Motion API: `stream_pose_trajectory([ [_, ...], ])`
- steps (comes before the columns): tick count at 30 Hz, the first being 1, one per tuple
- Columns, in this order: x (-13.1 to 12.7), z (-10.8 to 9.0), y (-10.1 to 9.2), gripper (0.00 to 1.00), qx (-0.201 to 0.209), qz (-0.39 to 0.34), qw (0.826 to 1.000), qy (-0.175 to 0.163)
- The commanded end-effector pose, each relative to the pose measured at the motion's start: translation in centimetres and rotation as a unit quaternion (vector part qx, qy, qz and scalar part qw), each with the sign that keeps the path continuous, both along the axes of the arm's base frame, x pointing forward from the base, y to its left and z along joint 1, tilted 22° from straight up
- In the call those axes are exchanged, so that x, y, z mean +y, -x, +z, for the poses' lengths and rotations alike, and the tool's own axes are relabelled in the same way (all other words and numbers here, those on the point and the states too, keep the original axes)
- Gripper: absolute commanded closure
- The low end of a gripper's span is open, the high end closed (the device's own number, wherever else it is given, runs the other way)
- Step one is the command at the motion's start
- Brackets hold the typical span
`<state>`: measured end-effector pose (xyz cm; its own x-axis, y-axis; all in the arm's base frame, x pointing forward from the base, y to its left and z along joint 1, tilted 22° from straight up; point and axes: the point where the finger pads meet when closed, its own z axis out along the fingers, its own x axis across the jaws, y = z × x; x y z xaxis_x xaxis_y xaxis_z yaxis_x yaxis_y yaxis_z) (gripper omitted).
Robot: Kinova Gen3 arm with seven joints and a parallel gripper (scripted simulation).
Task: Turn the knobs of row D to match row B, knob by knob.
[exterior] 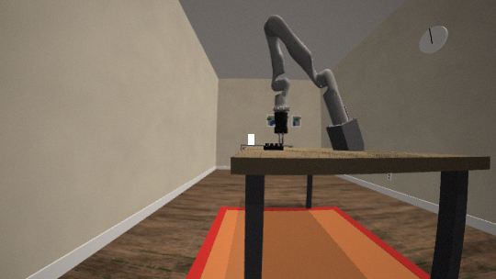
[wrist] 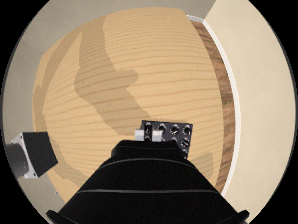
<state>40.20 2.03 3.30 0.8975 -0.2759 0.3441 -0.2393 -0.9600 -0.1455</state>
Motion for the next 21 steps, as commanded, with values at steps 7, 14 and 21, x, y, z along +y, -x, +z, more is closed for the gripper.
stream_pose_trajectory([
  [7,0.13,0.04,-0.11,0.7,-0.001,0.008,1.0,0.001],
  [14,0.13,0.04,-0.11,0.54,-0.001,0.008,1.0,0.001],
  [21,0.13,0.04,-0.11,0.54,-0.001,0.008,1.0,0.001],
])
